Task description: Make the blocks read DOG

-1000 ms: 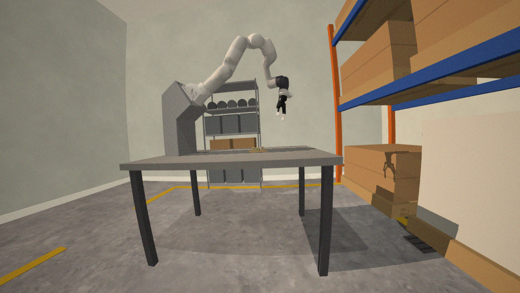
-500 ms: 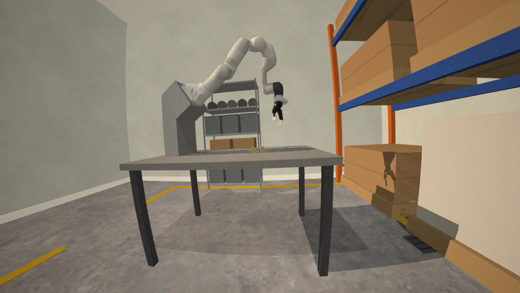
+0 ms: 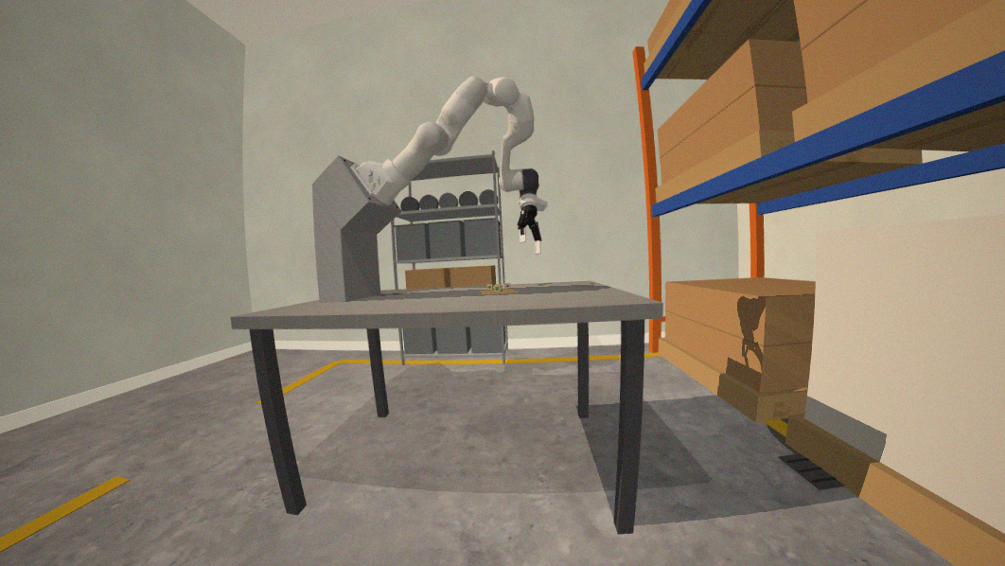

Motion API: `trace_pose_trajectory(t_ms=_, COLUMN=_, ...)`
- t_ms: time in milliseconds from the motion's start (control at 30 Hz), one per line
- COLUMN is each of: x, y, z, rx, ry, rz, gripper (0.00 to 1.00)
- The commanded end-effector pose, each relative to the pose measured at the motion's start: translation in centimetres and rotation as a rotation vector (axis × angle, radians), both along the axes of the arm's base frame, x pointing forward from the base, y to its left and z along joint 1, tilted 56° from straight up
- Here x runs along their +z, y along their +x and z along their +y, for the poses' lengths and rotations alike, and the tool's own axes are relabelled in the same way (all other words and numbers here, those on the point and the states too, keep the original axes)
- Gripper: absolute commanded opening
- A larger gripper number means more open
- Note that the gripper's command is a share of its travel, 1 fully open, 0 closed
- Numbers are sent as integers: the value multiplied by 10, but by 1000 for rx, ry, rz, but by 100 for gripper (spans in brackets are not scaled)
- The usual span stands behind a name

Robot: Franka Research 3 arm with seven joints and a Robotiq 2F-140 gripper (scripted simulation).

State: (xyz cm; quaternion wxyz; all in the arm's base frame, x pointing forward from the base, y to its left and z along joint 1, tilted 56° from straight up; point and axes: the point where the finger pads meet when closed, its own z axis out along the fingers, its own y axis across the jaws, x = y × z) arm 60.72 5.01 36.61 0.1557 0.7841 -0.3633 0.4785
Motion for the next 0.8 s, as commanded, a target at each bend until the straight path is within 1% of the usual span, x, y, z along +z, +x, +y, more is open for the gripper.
trace_pose_trajectory(t_ms=0, x=-6, y=3, z=-5, rx=-67, ry=61, rz=-106, gripper=100)
trace_pose_trajectory(t_ms=267, x=-31, y=9, z=-11, rx=-76, ry=50, rz=-167, gripper=100)
trace_pose_trajectory(t_ms=333, x=-31, y=9, z=-11, rx=-76, ry=50, rz=-167, gripper=100)
trace_pose_trajectory(t_ms=367, x=-41, y=11, z=-13, rx=-76, ry=49, rz=-192, gripper=100)
trace_pose_trajectory(t_ms=400, x=-44, y=12, z=-14, rx=-75, ry=50, rz=-201, gripper=100)
trace_pose_trajectory(t_ms=533, x=-54, y=14, z=-15, rx=-72, ry=52, rz=-224, gripper=100)
trace_pose_trajectory(t_ms=767, x=-76, y=17, z=-16, rx=-58, ry=64, rz=-274, gripper=100)
